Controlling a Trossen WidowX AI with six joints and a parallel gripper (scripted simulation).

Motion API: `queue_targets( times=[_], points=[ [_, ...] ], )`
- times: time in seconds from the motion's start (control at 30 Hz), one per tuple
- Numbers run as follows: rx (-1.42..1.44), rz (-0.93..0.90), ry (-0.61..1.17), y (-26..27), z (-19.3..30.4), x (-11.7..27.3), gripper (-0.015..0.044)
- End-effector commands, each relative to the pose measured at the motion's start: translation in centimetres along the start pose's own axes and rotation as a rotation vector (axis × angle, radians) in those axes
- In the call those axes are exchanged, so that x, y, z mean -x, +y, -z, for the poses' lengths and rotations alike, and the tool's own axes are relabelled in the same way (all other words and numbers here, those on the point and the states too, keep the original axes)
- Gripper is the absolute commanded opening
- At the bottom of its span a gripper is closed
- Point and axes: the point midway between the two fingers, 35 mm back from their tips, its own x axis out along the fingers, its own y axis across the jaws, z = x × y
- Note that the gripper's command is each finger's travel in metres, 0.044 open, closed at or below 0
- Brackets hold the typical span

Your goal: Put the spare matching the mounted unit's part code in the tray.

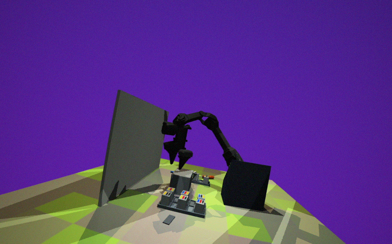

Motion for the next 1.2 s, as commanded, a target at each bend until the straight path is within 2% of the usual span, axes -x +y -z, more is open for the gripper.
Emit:
queue_targets(
  times=[0.0,0.1,0.37,0.53,0.57,1.17],
  points=[
    [0.501,-0.001,0.008,7.0,0.6,-0.4,0.0440],
    [0.759,0.003,0.018,10.3,1.4,-0.8,0.0440],
    [0.776,0.003,0.019,10.5,1.4,-0.8,0.0440],
    [0.776,0.004,0.020,10.3,1.7,-4.3,0.0309],
    [0.776,0.004,0.020,10.3,1.7,-4.7,0.0300],
    [0.776,0.004,0.019,10.4,1.5,-6.1,0.0300]
  ],
)
